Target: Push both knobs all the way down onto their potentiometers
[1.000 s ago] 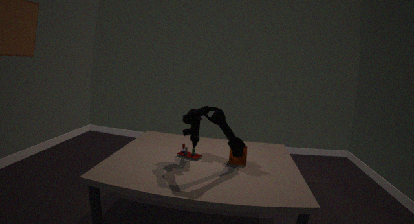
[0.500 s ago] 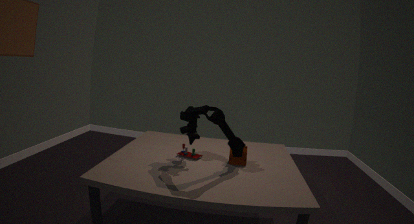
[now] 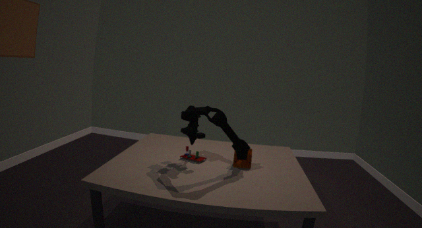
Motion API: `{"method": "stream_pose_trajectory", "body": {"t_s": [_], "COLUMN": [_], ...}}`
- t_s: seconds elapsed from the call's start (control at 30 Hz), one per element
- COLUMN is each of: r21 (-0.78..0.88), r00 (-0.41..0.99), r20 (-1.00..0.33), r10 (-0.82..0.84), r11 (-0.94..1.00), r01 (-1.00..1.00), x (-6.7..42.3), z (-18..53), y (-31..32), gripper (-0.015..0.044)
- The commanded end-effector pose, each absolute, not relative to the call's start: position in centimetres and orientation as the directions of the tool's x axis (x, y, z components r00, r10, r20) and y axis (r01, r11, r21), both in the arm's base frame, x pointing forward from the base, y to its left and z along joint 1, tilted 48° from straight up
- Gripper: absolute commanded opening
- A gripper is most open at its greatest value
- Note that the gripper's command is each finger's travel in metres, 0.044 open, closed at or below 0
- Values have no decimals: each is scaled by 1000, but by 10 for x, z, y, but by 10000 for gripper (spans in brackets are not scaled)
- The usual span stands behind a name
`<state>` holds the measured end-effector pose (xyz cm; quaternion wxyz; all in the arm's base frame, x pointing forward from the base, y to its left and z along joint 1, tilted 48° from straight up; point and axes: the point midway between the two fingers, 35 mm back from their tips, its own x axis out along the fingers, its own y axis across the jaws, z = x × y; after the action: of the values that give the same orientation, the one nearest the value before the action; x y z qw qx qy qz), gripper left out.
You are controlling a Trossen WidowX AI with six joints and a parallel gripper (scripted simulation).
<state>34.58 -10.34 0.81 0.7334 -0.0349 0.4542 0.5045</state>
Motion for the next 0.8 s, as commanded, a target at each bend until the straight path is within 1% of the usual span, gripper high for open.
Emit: {"method": "stream_pose_trajectory", "body": {"t_s": [0.0,0.2,0.4,0.77], "r21": [310,176,32,-237], "r00": [75,71,68,62], "r20": [-699,-694,-688,-678], "r10": [711,717,722,733], "r11": [396,265,124,-138], "r01": [-864,-948,-992,-962], "x": [352,358,364,373], "z": [9,9,8,8], "y": [-110,-116,-123,-134], "gripper": [0,0,0,0]}}
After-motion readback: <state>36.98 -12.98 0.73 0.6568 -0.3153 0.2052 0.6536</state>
